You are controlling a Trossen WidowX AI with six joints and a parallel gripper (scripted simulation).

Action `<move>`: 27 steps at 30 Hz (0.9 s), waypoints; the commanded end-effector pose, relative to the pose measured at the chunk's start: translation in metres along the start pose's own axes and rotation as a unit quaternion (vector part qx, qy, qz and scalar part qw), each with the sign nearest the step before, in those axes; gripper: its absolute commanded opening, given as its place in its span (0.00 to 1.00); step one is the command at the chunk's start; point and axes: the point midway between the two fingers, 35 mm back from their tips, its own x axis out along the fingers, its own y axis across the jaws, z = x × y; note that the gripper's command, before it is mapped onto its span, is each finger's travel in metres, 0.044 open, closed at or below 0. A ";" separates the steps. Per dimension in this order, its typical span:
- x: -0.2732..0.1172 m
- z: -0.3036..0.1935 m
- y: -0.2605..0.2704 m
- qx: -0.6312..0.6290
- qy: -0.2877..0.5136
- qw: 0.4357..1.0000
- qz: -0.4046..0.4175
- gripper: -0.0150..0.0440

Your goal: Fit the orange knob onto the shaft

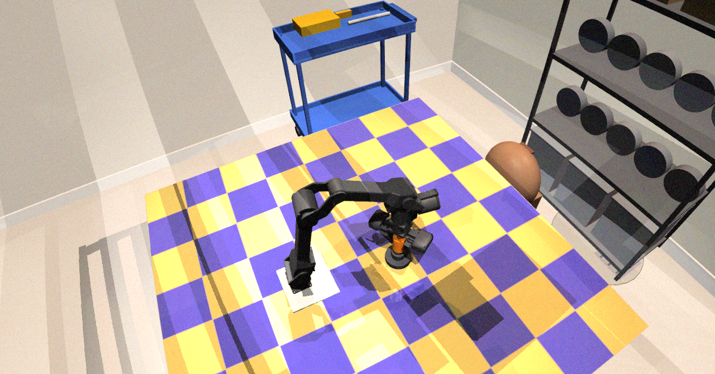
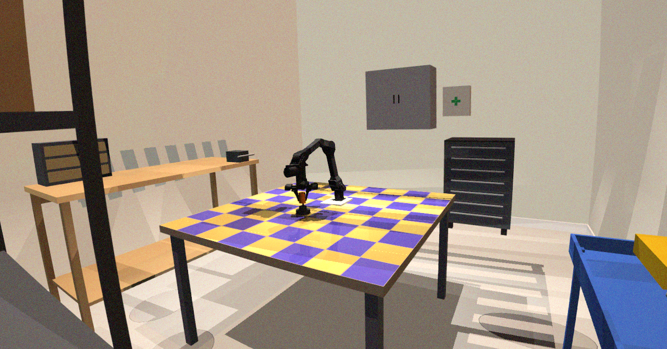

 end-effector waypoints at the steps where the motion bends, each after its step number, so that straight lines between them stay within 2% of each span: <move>1: -0.004 0.000 0.000 0.315 -0.002 0.949 -0.001 0.25; 6: -0.003 -0.001 0.002 0.402 -0.001 0.916 0.000 0.25; 27: 0.000 0.001 -0.001 0.402 -0.002 0.916 -0.001 0.25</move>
